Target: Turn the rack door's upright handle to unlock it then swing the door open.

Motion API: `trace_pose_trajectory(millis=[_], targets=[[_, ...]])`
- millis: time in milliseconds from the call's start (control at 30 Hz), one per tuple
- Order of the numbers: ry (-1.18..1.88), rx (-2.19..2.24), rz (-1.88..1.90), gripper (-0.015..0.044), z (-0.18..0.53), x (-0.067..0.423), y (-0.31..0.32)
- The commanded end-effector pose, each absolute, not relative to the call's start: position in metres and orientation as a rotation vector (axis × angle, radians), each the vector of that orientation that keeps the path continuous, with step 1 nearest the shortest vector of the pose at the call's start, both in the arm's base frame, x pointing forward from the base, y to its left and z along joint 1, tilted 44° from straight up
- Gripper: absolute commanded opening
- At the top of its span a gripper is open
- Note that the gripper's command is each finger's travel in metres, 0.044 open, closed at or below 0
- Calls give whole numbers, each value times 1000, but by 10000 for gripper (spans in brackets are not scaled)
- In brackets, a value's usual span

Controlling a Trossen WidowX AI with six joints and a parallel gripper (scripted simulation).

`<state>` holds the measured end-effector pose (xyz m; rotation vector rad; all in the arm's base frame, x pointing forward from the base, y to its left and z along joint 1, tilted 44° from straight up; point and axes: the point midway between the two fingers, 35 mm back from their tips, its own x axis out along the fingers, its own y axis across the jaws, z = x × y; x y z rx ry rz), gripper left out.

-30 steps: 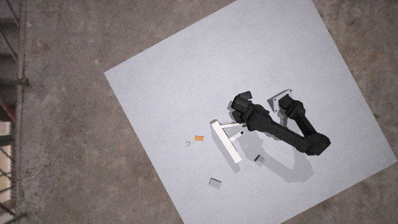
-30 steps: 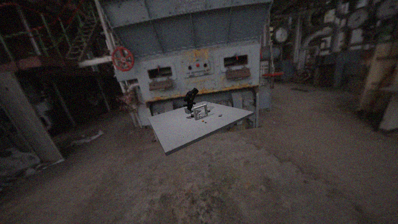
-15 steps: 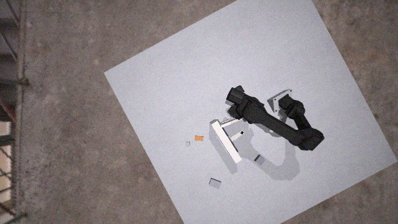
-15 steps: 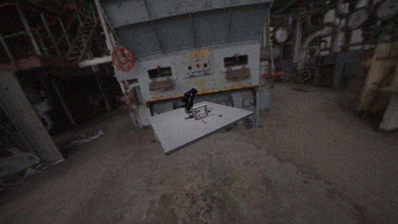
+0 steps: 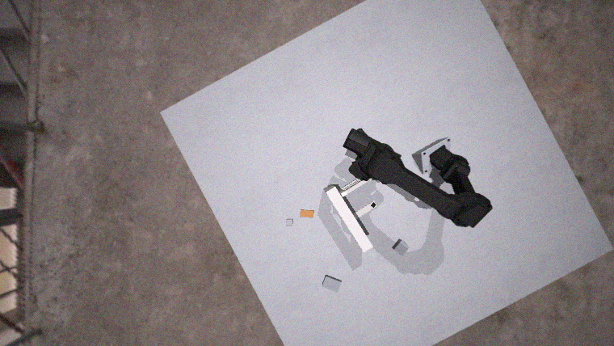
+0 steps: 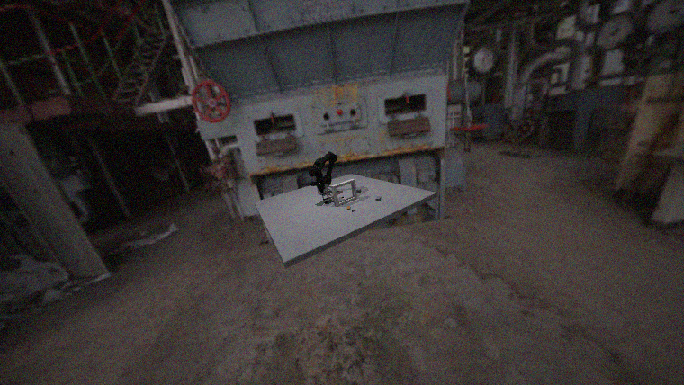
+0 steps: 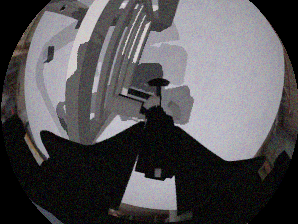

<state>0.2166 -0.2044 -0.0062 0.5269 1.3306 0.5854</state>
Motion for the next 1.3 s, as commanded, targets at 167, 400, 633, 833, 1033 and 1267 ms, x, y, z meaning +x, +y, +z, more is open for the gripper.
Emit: trace_pose_trajectory(millis=[167,400,633,833,1033,1267], targets=[[1328,517,594,41,-7,217,-206],[1328,517,594,225,-7,217,-206],[1328,517,592,287,-5,217,-208],[1328,519,587,287,1,216,-214],[1328,520,582,287,6,216,-219],[1328,522,577,287,13,214,-226]])
